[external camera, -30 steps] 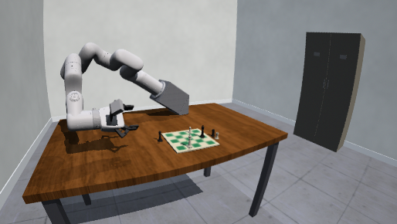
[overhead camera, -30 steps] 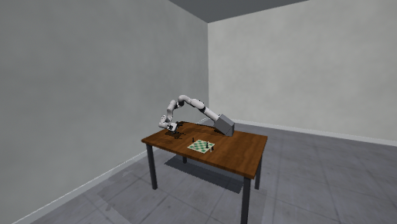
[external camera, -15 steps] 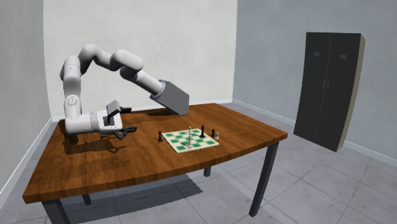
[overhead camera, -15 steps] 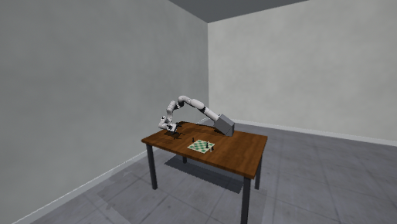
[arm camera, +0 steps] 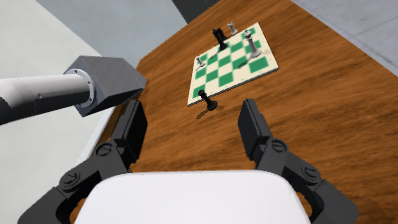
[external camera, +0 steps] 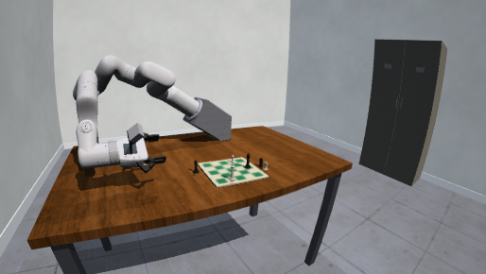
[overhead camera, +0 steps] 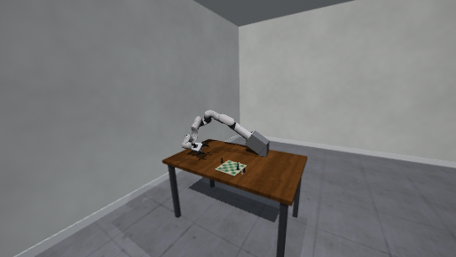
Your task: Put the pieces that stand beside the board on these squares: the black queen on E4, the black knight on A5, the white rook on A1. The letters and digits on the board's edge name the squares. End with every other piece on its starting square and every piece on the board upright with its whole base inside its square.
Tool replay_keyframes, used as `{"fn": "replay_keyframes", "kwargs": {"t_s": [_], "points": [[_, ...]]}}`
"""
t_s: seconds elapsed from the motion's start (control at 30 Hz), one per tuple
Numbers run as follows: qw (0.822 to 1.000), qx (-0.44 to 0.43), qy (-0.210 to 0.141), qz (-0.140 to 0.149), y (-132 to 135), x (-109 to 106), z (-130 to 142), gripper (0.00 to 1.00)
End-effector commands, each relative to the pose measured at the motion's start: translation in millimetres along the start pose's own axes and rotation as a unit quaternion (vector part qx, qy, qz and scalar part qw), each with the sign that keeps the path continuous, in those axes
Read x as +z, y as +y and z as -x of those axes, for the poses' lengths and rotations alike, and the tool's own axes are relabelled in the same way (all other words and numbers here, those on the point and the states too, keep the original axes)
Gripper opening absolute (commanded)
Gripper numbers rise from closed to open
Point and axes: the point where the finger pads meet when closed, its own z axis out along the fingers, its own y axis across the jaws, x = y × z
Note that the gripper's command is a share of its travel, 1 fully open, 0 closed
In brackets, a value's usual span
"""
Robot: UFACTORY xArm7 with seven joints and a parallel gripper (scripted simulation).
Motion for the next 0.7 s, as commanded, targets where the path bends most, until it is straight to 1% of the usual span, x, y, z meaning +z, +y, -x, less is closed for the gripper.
{"fn": "replay_keyframes", "kwargs": {"t_s": [0.0,0.3,0.37,0.67], "points": [[1.0,-0.018,0.005,-0.001,1.2,-2.6,-0.6,1.0],[1.0,-0.018,0.005,-0.001,1.2,-2.6,-0.6,1.0],[0.998,-0.062,0.019,0.002,5.5,-10.3,5.5,1.0],[0.998,-0.062,0.019,0.002,5.5,-10.3,5.5,1.0]]}}
